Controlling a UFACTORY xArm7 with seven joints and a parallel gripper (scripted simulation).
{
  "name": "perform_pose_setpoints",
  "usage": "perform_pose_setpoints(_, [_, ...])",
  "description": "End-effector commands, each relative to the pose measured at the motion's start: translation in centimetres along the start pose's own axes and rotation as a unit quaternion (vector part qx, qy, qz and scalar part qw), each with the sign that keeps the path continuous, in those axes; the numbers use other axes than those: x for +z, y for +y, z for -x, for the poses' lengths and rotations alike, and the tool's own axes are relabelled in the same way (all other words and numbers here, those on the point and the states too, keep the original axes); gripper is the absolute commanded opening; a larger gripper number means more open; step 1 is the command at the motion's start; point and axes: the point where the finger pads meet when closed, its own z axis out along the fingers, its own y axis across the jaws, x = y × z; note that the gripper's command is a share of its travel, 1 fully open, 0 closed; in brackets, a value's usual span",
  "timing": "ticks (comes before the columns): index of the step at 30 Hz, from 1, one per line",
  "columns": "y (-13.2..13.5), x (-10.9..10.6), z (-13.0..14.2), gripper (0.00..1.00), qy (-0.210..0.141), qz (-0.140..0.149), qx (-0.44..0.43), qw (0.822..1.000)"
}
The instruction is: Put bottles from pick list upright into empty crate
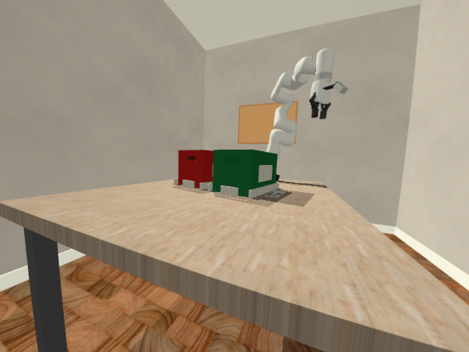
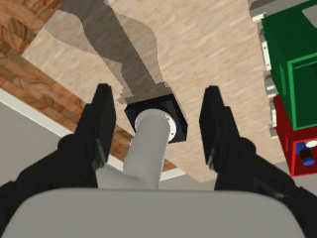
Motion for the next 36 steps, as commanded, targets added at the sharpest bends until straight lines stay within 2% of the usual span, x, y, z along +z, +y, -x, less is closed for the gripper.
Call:
perform_pose_setpoints(1, [-0.6, -0.3, -1.5, 0.65, 0.021, 0.016, 0.074, 0.997])
perform_pose_setpoints(10, [-1.7, -0.5, -3.7, 0.65, 0.051, 0.024, 0.172, 0.983])
perform_pose_setpoints(32, [-1.7, -0.5, -3.7, 0.65, 0.051, 0.024, 0.172, 0.983])
perform_pose_setpoints(36, [0.2, -0.1, -4.0, 0.65, 0.053, 0.020, 0.238, 0.970])
